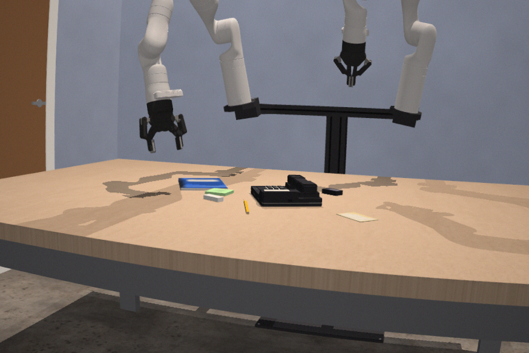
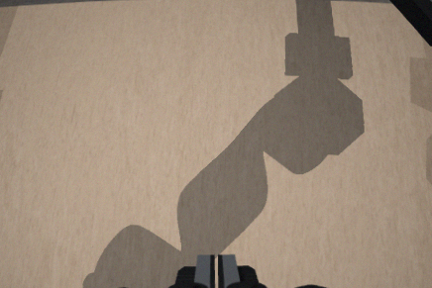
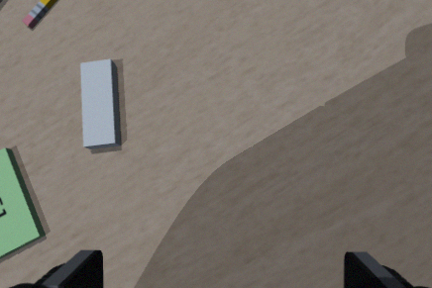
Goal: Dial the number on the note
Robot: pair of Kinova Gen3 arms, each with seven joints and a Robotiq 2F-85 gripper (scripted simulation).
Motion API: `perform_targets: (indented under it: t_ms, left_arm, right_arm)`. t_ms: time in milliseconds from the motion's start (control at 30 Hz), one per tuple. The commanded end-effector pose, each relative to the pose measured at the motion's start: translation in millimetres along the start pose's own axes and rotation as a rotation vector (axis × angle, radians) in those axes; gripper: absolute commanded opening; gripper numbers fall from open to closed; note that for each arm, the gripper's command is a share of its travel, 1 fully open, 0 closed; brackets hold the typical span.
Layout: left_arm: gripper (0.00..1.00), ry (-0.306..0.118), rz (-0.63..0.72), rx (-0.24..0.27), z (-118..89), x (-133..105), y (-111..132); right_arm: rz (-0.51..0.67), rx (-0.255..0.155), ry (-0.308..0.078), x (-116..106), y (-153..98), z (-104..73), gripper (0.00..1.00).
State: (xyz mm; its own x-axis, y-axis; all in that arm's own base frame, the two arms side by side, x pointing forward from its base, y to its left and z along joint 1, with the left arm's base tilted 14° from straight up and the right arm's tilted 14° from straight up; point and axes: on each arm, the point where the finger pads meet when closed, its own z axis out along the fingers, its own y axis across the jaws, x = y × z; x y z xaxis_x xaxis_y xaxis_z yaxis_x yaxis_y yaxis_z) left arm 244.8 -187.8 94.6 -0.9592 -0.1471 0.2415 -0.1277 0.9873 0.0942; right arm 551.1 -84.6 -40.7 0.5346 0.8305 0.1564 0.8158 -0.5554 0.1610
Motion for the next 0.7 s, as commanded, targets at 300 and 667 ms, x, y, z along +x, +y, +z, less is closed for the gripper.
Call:
perform_targets:
  t_ms: [300,667]
  left_arm:
    - [0.017,-0.063,0.538,-0.265,30.6,-61.7,-2.6]
    - [0.017,-0.074,1.106,-0.556,62.0,-133.5,-32.2]
  right_arm:
    - [-0.047,-0.007,0.014,-42.8,25.8,-30.8,1.0]
    - [-0.113,-0.02,0.02,-106.8,50.3,-73.6,1.0]
